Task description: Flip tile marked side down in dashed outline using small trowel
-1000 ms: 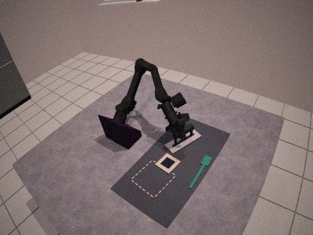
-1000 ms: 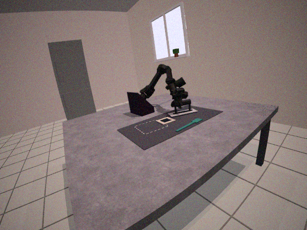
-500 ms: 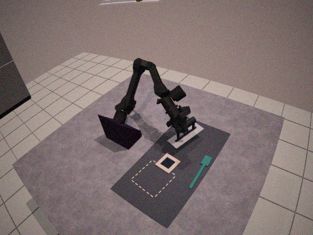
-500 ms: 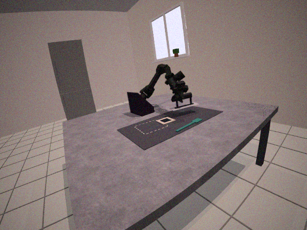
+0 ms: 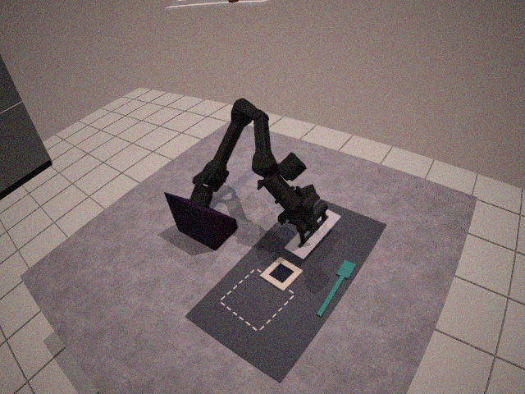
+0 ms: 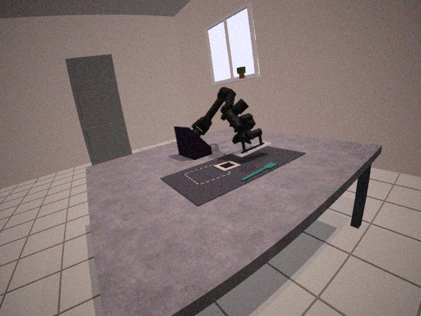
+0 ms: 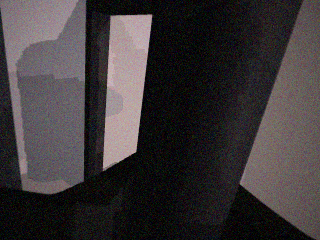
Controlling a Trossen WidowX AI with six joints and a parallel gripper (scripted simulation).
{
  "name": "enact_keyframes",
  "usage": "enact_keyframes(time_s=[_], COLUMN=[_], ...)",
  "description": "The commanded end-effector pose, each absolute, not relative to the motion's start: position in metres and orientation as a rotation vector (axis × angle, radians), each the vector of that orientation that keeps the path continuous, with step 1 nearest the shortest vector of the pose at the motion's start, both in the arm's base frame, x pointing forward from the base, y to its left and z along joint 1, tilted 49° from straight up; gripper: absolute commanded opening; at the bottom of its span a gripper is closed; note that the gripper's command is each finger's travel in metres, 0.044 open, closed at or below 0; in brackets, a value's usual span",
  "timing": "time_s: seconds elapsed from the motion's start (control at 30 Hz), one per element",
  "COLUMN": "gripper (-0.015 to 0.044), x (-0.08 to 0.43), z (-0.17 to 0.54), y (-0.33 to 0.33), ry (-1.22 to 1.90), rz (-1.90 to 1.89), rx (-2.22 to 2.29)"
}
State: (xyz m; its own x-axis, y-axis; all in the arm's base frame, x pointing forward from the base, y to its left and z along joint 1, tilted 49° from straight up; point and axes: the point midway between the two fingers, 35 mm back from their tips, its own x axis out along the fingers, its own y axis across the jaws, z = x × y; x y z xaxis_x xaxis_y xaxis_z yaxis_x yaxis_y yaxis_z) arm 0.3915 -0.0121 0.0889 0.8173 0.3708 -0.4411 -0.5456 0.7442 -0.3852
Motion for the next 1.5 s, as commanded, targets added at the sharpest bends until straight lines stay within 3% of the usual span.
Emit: enact_keyframes(time_s=[0.0,0.8,1.47], gripper=[0.0000,0.0000,0.0000], x=[0.392,0.396,0.392], z=[0.088,0.063,0.042], y=[-0.014,0.014,-0.004], ry=[0.339,0.338,0.339], rz=[0.508,0.508,0.508], rx=[-0.531,-0.530,-0.531])
